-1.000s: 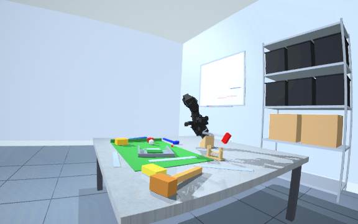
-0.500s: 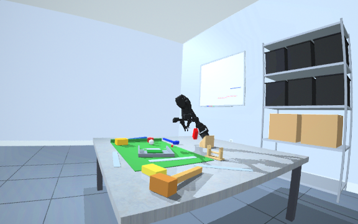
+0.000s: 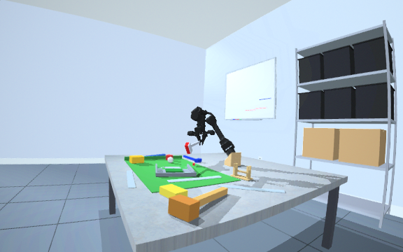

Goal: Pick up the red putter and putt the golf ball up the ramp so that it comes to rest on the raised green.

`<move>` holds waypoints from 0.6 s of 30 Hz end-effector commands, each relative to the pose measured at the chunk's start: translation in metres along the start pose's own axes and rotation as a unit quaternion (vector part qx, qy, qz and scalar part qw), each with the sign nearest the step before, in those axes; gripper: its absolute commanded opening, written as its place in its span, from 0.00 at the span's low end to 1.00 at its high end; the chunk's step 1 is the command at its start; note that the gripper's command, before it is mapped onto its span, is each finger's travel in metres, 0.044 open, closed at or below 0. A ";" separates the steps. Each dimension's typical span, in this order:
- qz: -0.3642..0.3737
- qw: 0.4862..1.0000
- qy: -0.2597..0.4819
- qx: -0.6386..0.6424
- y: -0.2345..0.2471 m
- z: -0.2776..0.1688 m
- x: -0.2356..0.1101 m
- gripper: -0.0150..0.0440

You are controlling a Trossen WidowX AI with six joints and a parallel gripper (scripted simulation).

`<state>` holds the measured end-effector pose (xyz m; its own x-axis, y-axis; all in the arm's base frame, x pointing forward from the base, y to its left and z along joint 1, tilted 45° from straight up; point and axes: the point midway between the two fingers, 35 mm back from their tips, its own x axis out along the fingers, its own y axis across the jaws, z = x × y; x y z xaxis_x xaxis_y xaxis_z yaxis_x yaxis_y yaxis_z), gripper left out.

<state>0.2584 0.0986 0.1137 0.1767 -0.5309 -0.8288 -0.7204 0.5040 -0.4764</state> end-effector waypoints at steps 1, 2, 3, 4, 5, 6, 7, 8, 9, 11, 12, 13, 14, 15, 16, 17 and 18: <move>-0.012 0.998 -0.002 0.062 -0.017 -0.019 -0.007 0.25; -0.015 0.997 -0.002 0.079 -0.021 -0.024 -0.008 0.25; -0.018 0.995 -0.001 0.095 -0.025 -0.029 -0.009 0.25; -0.020 0.993 -0.001 0.112 -0.029 -0.035 -0.011 0.25; -0.023 0.991 -0.001 0.129 -0.032 -0.040 -0.012 0.25; -0.026 0.989 0.000 0.145 -0.036 -0.046 -0.013 0.25; -0.029 0.986 0.000 0.162 -0.039 -0.051 -0.014 0.25; -0.032 0.983 0.001 0.178 -0.043 -0.057 -0.015 0.25; -0.035 0.980 0.001 0.195 -0.046 -0.063 -0.016 0.25; -0.041 0.973 0.002 0.227 -0.052 -0.074 -0.018 0.25; -0.044 0.969 0.002 0.244 -0.055 -0.080 -0.019 0.25; -0.047 0.965 0.003 0.260 -0.058 -0.086 -0.020 0.25; -0.051 0.960 0.003 0.276 -0.060 -0.092 -0.021 0.25; -0.054 0.955 0.003 0.292 -0.063 -0.098 -0.022 0.25; -0.057 0.950 0.003 0.308 -0.065 -0.104 -0.023 0.25; -0.060 0.944 0.004 0.323 -0.067 -0.110 -0.024 0.25; -0.064 0.939 0.004 0.339 -0.069 -0.116 -0.025 0.25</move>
<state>0.2335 0.0111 0.1901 0.2143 -0.6060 -0.7661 -0.1937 0.7424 -0.6414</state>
